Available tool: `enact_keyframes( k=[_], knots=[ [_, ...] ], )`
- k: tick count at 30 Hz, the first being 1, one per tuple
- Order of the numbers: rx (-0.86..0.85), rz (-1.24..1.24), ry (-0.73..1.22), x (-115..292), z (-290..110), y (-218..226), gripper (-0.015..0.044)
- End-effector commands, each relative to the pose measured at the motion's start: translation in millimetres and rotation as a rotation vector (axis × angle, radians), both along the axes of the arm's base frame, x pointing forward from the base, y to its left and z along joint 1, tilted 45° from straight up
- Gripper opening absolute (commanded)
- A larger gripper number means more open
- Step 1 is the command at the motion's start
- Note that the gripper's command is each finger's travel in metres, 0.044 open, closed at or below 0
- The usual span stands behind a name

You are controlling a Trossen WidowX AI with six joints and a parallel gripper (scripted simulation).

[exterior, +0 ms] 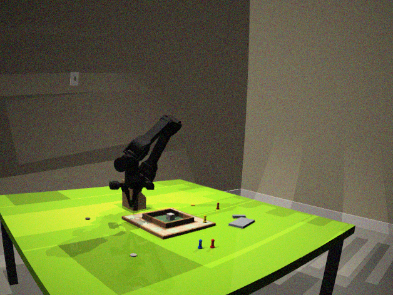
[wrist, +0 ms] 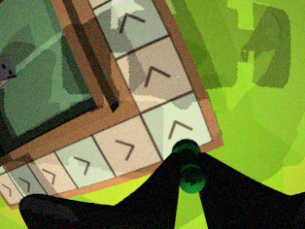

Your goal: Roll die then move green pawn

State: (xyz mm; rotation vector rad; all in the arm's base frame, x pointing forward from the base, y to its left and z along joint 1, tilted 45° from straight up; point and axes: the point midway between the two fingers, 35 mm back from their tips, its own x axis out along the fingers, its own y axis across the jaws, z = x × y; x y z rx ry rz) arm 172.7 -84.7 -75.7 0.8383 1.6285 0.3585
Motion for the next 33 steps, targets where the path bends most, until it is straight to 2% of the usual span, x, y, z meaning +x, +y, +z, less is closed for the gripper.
enact_keyframes(
  k=[1,22,33],
  knots=[
    [0.007,-0.001,0.005,-1,-11,11,0.0000],
    [0.009,-0.001,0.004,-3,-34,35,0.0000],
    [0.004,0.002,0.002,-1,-24,23,0.0289]
  ],
)
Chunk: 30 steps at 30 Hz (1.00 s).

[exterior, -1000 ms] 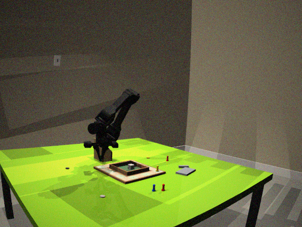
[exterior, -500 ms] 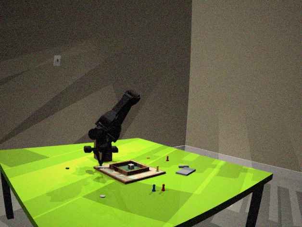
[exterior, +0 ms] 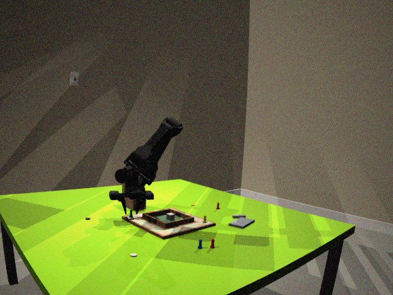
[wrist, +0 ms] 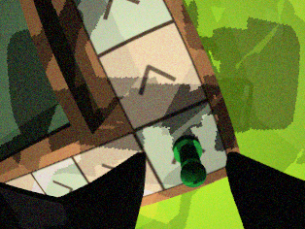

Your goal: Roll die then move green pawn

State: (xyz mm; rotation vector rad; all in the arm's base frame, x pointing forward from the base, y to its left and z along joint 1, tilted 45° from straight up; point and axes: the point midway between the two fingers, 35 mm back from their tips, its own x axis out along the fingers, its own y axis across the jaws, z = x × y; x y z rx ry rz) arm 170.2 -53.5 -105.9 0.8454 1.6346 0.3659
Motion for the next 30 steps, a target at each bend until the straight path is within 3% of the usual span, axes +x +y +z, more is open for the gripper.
enact_keyframes(
  k=[1,6,10,20,30],
  knots=[
    [-0.005,-0.002,-0.003,2,15,-18,0.0315],
    [-0.003,-0.003,-0.001,2,34,-35,0.0440],
    [-0.002,0.015,-0.018,4,43,-35,0.0440],
    [0.018,0.266,-0.259,2,171,-10,0.0440],
    [0.009,0.236,-0.233,5,158,-15,0.0440]
  ],
)
